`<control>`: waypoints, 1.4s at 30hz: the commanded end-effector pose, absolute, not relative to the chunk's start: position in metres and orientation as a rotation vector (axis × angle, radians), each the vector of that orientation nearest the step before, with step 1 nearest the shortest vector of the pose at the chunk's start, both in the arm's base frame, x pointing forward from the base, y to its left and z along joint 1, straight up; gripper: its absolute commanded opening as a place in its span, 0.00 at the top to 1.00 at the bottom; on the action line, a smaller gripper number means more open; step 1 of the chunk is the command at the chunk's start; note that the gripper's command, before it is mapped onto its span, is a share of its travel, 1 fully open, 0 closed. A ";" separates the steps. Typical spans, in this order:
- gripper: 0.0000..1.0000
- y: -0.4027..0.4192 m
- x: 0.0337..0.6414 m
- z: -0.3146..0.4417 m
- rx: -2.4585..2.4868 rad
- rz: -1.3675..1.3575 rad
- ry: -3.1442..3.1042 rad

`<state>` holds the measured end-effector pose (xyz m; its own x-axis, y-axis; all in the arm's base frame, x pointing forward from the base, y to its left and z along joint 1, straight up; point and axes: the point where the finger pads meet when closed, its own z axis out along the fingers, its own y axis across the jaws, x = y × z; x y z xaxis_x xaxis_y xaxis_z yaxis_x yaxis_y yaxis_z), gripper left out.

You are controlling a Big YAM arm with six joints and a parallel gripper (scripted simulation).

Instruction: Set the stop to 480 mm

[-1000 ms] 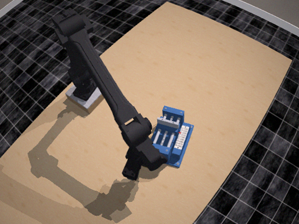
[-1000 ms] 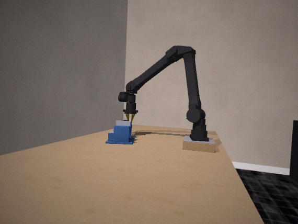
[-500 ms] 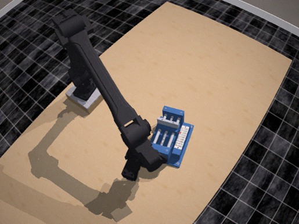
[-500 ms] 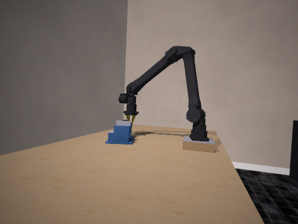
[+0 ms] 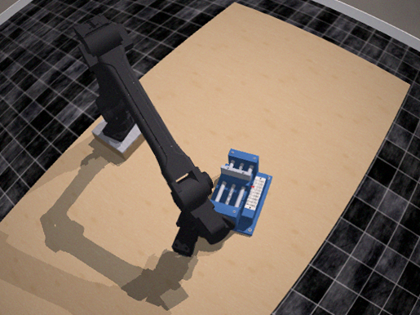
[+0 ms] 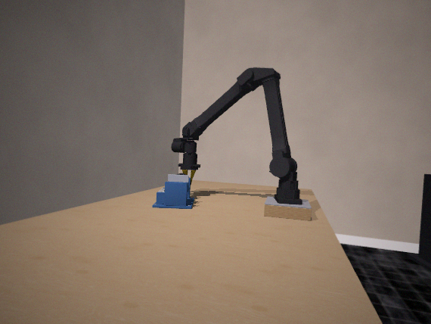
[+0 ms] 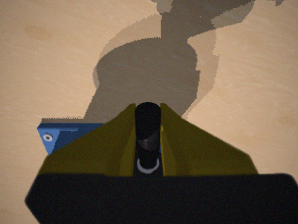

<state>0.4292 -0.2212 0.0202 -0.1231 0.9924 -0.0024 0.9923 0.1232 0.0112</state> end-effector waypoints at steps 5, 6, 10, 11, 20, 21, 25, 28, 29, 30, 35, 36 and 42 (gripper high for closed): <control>0.94 -0.223 0.431 0.009 2.072 -0.004 2.345; 0.94 -0.221 0.433 0.007 2.074 -0.004 2.343; 0.94 -0.225 0.450 0.010 2.055 0.009 2.323; 0.94 -0.225 0.450 0.010 2.055 0.009 2.323; 0.94 -0.230 0.459 0.014 2.049 0.013 2.312; 0.94 -0.228 0.462 0.013 2.046 0.015 2.312; 0.94 -0.227 0.471 0.009 2.040 0.020 2.308; 0.94 -0.226 0.474 0.007 2.040 0.020 2.308; 0.94 -0.226 0.474 0.007 2.040 0.020 2.308; 0.94 -0.228 0.473 0.006 2.045 0.019 2.308; 0.94 -0.228 0.474 0.006 2.044 0.020 2.310; 0.94 -0.227 0.475 0.006 2.045 0.019 2.313; 0.94 -0.222 0.486 0.005 2.049 0.018 2.319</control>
<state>0.4522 -0.2183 -0.0032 -0.1206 0.9927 -0.0019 0.9927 0.1206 0.0009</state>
